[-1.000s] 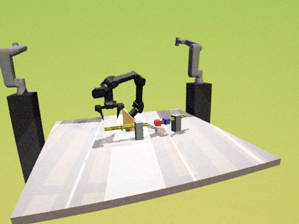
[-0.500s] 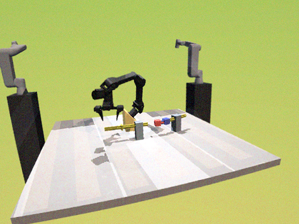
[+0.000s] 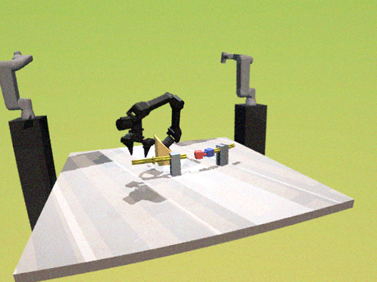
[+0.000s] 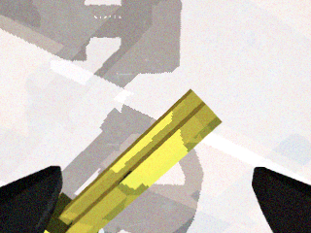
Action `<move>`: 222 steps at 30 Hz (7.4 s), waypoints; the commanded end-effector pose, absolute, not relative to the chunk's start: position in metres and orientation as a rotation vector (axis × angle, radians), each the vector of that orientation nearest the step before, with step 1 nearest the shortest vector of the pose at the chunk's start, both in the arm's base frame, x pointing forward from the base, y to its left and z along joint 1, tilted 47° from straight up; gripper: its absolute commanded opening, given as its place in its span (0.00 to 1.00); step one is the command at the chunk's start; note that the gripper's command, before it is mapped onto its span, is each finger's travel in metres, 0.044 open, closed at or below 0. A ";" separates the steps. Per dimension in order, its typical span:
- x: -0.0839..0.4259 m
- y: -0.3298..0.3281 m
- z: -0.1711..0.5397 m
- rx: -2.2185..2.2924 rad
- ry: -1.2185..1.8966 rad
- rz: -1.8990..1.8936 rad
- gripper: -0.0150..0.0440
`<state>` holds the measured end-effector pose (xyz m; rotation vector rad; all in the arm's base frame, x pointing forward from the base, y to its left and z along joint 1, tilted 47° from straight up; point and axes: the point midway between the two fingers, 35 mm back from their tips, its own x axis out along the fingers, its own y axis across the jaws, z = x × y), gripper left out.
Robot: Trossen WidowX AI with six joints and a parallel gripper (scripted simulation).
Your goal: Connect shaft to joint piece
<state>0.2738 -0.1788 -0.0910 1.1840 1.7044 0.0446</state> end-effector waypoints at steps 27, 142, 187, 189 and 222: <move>0.273 -0.153 -0.114 1.726 1.787 -0.668 1.00; 0.273 -0.131 -0.135 1.724 1.788 -0.666 0.37; 0.273 -0.131 -0.135 1.723 1.788 -0.666 0.37; 0.273 -0.131 -0.135 1.723 1.788 -0.666 0.37; 0.273 -0.131 -0.135 1.723 1.788 -0.666 0.37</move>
